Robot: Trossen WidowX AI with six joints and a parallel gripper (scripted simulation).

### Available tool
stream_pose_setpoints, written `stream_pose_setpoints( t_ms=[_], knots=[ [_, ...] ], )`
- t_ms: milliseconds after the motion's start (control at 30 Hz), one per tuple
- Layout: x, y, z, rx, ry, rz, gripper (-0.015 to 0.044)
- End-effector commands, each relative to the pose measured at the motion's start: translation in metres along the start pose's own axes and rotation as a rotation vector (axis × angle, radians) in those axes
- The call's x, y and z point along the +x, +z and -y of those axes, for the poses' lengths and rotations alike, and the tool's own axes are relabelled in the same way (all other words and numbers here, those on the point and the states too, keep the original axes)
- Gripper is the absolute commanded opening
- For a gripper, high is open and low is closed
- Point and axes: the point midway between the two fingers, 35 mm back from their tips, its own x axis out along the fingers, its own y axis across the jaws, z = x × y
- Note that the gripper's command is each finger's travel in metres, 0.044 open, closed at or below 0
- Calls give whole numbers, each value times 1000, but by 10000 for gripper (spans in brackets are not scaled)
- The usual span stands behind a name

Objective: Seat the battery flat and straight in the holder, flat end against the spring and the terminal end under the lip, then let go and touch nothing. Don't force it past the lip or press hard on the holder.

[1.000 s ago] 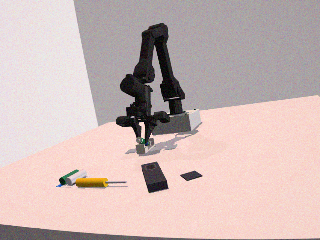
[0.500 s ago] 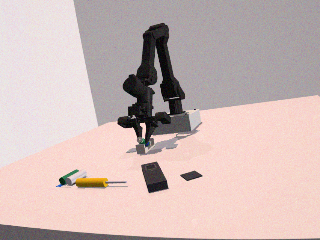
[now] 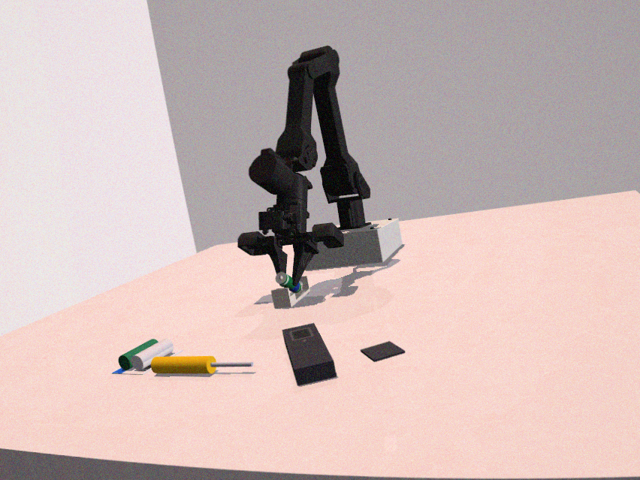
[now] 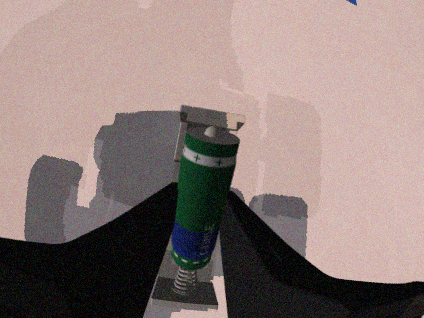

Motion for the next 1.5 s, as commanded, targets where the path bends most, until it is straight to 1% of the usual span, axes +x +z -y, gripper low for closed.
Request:
stream_pose_setpoints(
  t_ms=[0, 500, 1467],
  knots=[
    [-2, -7, 0, 4, -2, -6, 69],
    [-5, -12, 0, 3, -2, -16, 69],
    [5, -6, -1, 1, 2, -168, 69]
  ],
)
